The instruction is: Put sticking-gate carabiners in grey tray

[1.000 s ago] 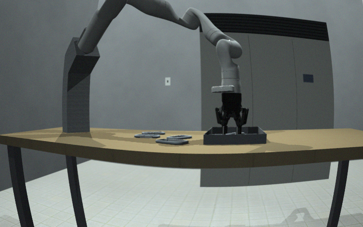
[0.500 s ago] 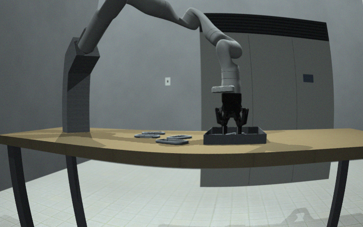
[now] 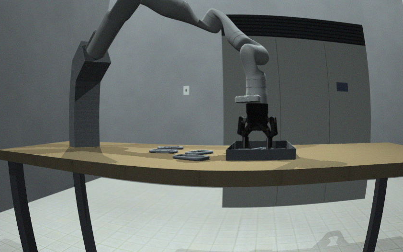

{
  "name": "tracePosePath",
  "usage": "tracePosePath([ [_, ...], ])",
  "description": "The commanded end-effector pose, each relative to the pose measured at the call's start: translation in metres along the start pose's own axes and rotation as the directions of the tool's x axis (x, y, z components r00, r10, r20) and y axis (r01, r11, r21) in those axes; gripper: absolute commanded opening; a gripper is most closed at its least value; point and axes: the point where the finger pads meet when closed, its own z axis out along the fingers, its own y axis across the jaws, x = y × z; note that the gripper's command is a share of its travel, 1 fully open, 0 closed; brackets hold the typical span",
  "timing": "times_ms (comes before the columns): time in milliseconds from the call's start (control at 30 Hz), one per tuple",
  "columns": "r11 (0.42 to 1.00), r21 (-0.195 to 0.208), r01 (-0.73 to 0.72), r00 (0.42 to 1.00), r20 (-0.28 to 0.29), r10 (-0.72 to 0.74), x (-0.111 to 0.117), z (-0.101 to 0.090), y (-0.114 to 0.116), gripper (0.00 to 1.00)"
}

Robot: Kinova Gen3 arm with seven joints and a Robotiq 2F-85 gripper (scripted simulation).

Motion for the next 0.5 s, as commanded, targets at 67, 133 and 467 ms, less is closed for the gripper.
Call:
tracePosePath([
  [67, 1.0, 0.001, 0.0, 1.0, 0.001, 0.0, 0.0, -0.071, 0.0, 1.0],
  [133, 1.0, 0.001, 0.0, 1.0, 0.001, 0.0, 0.0, -0.077, 0.0, 1.0],
  [467, 1.0, 0.001, 0.0, 1.0, 0.001, 0.0, 0.0, -0.101, 0.0, 1.0],
])
